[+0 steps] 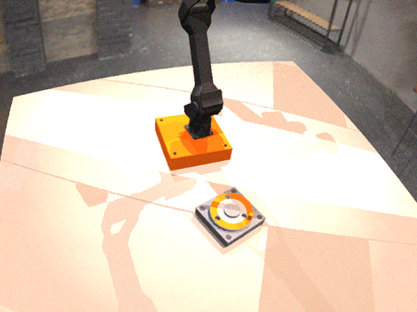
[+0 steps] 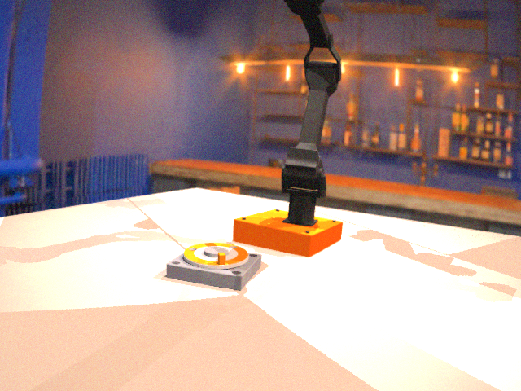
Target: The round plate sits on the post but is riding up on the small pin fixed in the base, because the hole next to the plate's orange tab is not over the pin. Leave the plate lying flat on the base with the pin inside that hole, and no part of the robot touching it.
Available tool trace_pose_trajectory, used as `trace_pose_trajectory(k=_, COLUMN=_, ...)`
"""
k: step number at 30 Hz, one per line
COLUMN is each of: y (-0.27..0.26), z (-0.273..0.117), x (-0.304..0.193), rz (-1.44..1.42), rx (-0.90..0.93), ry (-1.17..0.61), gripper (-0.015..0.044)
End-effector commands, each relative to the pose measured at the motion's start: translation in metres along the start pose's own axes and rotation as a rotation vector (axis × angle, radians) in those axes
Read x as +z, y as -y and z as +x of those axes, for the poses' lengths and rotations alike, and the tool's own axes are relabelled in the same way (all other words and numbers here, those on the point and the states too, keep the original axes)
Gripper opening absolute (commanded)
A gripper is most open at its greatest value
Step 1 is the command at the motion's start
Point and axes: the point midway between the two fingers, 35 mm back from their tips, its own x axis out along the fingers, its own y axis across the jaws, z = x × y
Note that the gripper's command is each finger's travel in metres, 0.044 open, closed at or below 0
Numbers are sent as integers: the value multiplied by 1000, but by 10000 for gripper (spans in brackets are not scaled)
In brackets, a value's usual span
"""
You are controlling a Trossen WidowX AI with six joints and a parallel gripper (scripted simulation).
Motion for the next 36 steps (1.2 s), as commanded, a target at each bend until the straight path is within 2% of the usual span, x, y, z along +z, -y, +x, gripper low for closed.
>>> trace_pose_trajectory(k=1, y=-1, z=0, x=-7, rz=-5, rx=3, ry=-21, gripper=374)
trace_pose_trajectory(k=4, y=-3, z=-2, x=-86, rz=-57, rx=28, ry=-264, gripper=295)
trace_pose_trajectory(k=9, y=-2, z=-14, x=-147, rz=-93, rx=44, ry=-456, gripper=164)
trace_pose_trajectory(k=15, y=9, z=-63, x=-258, rz=-150, rx=65, ry=-848, gripper=6)
trace_pose_trajectory(k=17, y=13, z=-77, x=-279, rz=-159, rx=67, ry=-932, gripper=0)
trace_pose_trajectory(k=21, y=27, z=-132, x=-338, rz=-184, rx=68, ry=-1212, gripper=0)
trace_pose_trajectory(k=25, y=39, z=-181, x=-372, rz=-195, rx=62, ry=-1430, gripper=0)
trace_pose_trajectory(k=27, y=48, z=-220, x=-391, rz=-200, rx=53, ry=-1598, gripper=0)
trace_pose_trajectory(k=32, y=68, z=-312, x=-412, rz=-194, rx=18, ry=-1985, gripper=0)
trace_pose_trajectory(k=34, y=72, z=-330, x=-412, rz=-190, rx=8, ry=-2063, gripper=0)
trace_pose_trajectory(k=36, y=81, z=-380, x=-406, rz=-172, rx=-25, ry=-2289, gripper=0)
